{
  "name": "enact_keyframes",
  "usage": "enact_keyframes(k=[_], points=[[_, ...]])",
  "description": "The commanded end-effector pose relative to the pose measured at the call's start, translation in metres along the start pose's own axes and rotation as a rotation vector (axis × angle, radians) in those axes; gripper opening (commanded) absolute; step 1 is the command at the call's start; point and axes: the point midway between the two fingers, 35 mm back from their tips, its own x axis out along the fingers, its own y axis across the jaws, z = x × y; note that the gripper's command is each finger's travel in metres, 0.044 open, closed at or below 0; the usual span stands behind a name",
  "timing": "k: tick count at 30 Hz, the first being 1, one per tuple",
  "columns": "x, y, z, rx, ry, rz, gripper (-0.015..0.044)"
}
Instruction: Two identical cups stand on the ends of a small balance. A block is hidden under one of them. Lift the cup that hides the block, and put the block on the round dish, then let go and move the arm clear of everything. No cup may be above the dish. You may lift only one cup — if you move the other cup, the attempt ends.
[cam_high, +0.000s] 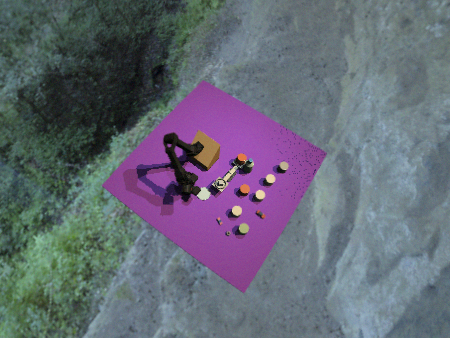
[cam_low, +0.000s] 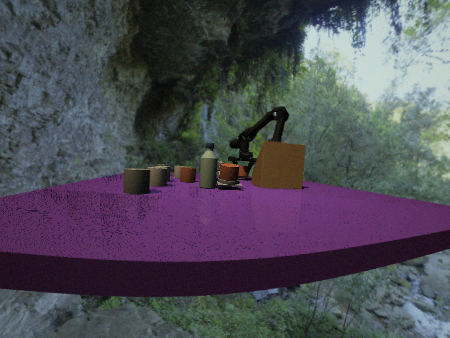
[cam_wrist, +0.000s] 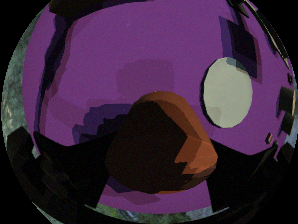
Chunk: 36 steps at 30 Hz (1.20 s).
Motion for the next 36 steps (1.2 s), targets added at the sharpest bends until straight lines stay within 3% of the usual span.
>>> enact_keyframes(k=[1, 10, 27, 31, 36], points=[[0.007, -0.001, 0.002, -0.010, -0.008, 0.001, 0.0000], [0.021, 0.000, 0.003, -0.010, -0.007, 0.001, 0.0000], [0.006, -0.001, 0.000, -0.001, -0.002, 0.000, 0.0440], [-0.037, -0.001, 0.002, -0.008, -0.009, 0.000, 0.0440], [-0.040, 0.000, 0.002, -0.009, -0.009, 0.000, 0.0440]])
